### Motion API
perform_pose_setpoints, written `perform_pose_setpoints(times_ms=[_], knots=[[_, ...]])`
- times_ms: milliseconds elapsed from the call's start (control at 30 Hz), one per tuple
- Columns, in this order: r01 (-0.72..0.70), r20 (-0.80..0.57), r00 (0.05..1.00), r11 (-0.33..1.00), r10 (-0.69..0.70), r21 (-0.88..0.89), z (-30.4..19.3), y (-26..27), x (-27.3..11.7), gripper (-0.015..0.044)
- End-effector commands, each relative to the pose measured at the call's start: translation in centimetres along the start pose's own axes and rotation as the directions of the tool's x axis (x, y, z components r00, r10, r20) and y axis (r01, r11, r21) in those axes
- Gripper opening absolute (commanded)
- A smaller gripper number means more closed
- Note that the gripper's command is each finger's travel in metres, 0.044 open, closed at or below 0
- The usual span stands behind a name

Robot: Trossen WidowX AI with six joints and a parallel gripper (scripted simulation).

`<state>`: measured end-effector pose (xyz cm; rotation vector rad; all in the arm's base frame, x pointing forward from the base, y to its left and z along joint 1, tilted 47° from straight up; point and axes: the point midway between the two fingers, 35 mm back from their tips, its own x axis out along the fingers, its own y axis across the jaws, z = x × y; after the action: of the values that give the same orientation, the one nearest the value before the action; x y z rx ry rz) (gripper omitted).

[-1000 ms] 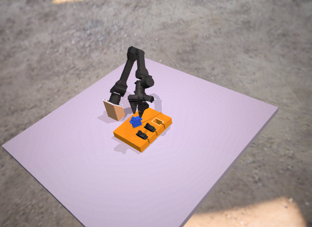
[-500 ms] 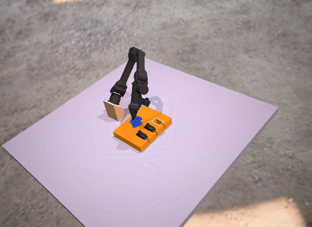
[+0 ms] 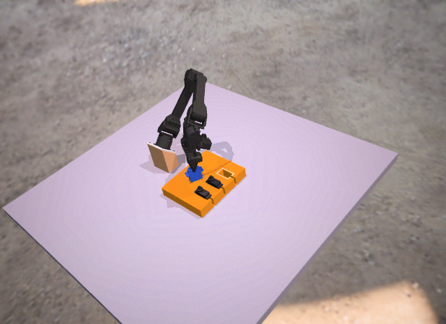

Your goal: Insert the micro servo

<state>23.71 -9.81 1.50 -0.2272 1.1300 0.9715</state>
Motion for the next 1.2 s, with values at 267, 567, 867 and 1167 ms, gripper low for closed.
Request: perform_pose_setpoints(times_ms=[267,567,867,1167], knots=[[-0.127,0.172,0.973,0.979,0.154,-0.16,1.2,1.8,-0.5,0.044],[-0.126,0.173,0.973,0.979,0.154,-0.161,1.6,2.2,1.9,0.044],[-0.126,0.173,0.973,0.979,0.154,-0.161,1.7,2.3,2.5,0.044],[-0.127,0.173,0.973,0.979,0.154,-0.161,2.0,2.5,3.9,0.044]])
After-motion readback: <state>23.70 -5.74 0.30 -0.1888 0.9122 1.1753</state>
